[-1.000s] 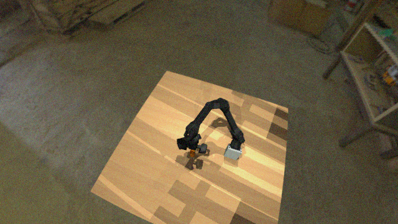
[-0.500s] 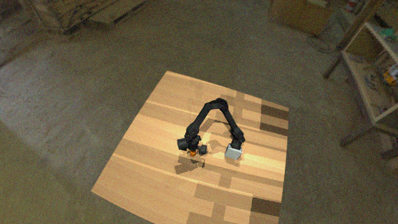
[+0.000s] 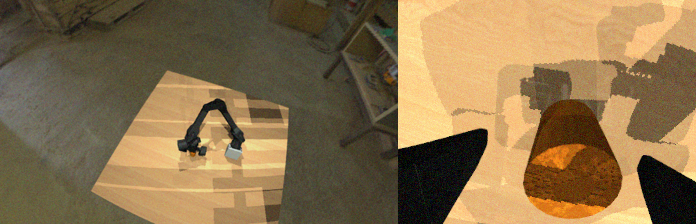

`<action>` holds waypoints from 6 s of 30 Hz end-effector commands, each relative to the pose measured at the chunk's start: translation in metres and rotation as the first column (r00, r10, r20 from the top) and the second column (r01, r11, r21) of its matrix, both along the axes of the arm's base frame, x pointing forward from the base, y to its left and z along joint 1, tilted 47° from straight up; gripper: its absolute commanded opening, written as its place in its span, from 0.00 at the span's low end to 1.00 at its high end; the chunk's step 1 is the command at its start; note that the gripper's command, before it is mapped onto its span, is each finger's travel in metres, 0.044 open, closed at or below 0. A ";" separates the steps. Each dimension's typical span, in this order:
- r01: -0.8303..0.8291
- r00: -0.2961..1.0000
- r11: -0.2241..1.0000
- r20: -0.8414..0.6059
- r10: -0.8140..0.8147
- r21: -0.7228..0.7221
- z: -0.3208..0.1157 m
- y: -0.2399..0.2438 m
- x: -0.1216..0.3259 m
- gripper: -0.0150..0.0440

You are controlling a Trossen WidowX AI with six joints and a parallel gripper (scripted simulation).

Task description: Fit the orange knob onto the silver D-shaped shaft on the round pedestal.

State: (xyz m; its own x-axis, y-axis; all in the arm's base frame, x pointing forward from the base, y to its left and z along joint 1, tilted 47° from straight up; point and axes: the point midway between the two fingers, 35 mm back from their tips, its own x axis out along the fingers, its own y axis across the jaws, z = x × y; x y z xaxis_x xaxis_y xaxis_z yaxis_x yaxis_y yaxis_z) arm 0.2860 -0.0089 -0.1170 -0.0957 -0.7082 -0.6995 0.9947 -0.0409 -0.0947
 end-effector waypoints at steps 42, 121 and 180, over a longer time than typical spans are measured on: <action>-0.005 1.000 1.000 -0.002 0.005 0.000 0.004 0.007 0.004 0.25; -0.015 1.000 1.000 0.003 0.015 0.026 0.134 -0.005 0.050 0.25; 0.001 1.000 1.000 0.001 -0.001 -0.015 0.173 -0.116 0.046 0.25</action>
State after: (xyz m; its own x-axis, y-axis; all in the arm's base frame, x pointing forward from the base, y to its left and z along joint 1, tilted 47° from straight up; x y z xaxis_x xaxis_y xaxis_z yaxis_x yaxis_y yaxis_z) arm 0.3295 -0.1252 0.0545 -0.1002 -0.7154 -0.6915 0.9942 -0.0449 -0.0976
